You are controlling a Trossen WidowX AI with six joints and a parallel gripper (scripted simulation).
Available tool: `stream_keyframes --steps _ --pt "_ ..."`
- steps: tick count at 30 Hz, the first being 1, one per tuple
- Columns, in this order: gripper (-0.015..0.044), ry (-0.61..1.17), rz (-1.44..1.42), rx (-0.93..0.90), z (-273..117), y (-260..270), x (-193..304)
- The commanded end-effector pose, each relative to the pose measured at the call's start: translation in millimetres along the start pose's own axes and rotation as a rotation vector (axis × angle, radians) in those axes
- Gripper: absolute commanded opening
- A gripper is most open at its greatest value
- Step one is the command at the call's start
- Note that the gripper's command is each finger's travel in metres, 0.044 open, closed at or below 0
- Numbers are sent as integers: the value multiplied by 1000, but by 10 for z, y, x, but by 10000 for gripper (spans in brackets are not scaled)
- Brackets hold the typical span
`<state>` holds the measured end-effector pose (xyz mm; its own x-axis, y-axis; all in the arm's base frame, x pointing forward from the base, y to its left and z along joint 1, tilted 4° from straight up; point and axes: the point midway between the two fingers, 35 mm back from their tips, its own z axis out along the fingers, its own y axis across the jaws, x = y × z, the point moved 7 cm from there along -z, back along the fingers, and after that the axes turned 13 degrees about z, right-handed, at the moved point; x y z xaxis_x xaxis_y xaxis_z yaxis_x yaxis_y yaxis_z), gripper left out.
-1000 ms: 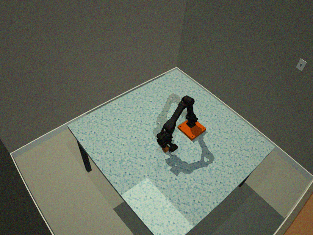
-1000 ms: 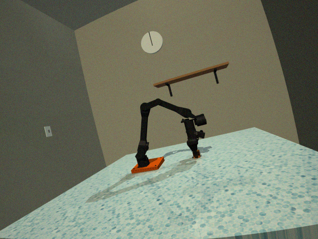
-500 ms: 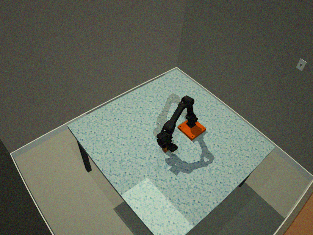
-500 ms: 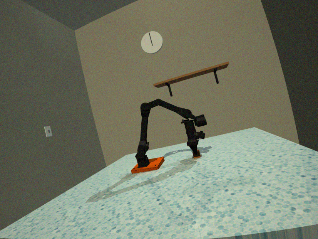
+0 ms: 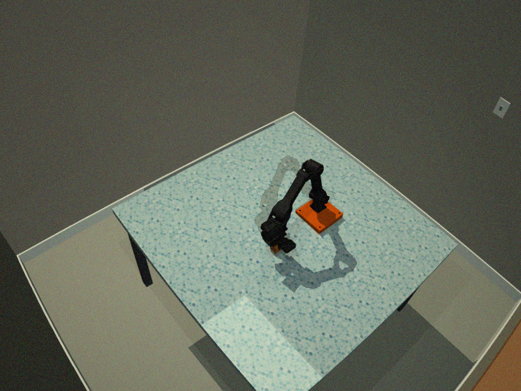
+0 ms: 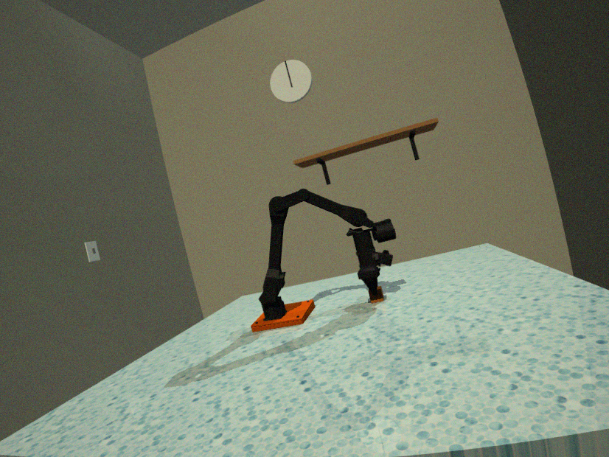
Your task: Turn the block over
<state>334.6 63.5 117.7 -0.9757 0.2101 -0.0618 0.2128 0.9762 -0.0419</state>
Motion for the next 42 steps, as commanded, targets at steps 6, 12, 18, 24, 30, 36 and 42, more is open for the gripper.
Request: stream_keyframes --steps 6,12,18,24,30,36,42 --pt "0 -2 -4 -2 -290 2 -2" --pt "0 -42 -6 -11 -272 0 20" --pt "0 -137 -10 -31 -232 -7 79" --pt "0 -232 -12 -53 -196 -19 145" --pt "0 -327 -11 -75 -164 -36 218" --pt "0 -421 -9 -98 -135 -59 299" --pt "0 -504 -4 -119 -112 -85 378"
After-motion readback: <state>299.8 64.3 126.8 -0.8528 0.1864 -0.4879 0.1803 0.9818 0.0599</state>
